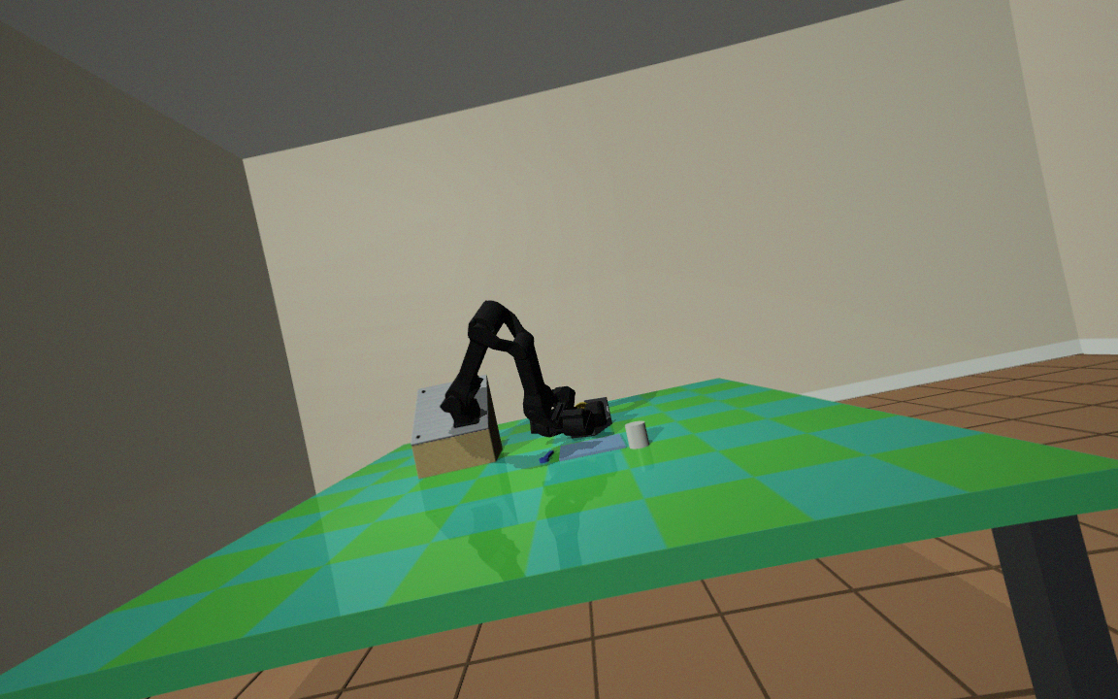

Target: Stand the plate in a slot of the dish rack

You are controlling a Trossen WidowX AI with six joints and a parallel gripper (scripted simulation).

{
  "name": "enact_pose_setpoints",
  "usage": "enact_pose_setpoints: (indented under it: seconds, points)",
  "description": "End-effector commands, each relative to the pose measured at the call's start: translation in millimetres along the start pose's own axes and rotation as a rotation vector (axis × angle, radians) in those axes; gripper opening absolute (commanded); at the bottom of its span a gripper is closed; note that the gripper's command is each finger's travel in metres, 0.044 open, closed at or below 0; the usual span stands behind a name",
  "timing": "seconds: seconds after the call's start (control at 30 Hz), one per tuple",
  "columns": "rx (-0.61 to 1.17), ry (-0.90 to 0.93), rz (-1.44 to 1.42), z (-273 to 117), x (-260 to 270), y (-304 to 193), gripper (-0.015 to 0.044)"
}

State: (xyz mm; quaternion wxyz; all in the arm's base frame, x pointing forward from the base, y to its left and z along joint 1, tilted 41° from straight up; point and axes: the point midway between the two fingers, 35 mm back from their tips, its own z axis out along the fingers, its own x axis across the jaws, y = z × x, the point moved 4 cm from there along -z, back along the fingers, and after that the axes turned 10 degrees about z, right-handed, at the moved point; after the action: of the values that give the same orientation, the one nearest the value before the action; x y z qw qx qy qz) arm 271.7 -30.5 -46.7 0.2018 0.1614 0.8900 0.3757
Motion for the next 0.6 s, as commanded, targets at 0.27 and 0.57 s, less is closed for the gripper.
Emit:
enact_pose_setpoints:
  seconds: [0.27, 0.57]
  points:
    - [0.0, 0.0, 0.0, 0.0, 0.0, 0.0, 0.0289]
    - [0.0, 0.0, 0.0, 0.0, 0.0, 0.0, 0.04]
